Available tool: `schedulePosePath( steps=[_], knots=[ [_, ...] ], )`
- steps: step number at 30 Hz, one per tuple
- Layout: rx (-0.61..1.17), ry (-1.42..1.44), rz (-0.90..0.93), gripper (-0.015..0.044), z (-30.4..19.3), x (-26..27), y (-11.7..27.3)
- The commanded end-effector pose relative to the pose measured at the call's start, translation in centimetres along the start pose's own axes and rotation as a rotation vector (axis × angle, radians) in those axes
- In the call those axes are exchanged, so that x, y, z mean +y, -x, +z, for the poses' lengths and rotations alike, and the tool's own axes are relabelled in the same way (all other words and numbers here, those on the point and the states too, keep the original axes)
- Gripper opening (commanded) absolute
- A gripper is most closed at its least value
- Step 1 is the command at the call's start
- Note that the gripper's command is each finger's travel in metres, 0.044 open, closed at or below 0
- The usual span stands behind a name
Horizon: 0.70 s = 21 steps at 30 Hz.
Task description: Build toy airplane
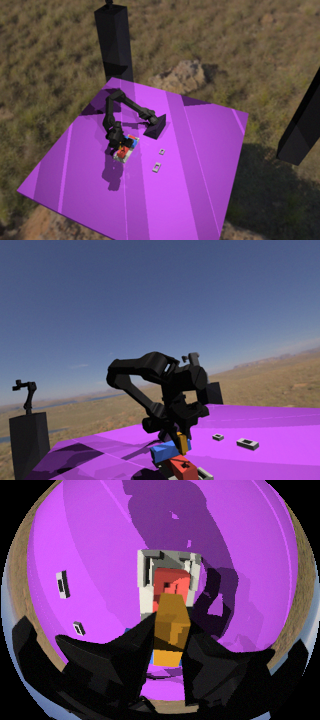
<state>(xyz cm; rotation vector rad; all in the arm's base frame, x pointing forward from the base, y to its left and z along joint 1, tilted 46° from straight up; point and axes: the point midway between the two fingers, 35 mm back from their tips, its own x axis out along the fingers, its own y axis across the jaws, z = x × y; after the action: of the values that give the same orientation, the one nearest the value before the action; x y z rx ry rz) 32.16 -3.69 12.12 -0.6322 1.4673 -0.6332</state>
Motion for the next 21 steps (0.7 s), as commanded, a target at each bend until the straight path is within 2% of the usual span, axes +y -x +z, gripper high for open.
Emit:
schedulePosePath(
  steps=[1,21],
  knots=[
    [-0.001,-0.008,0.006,0.0065,0.05,-0.02,0.11],
    [-0.001,-0.008,0.006,0.0065,0.21,-0.14,0.04]
  ],
)
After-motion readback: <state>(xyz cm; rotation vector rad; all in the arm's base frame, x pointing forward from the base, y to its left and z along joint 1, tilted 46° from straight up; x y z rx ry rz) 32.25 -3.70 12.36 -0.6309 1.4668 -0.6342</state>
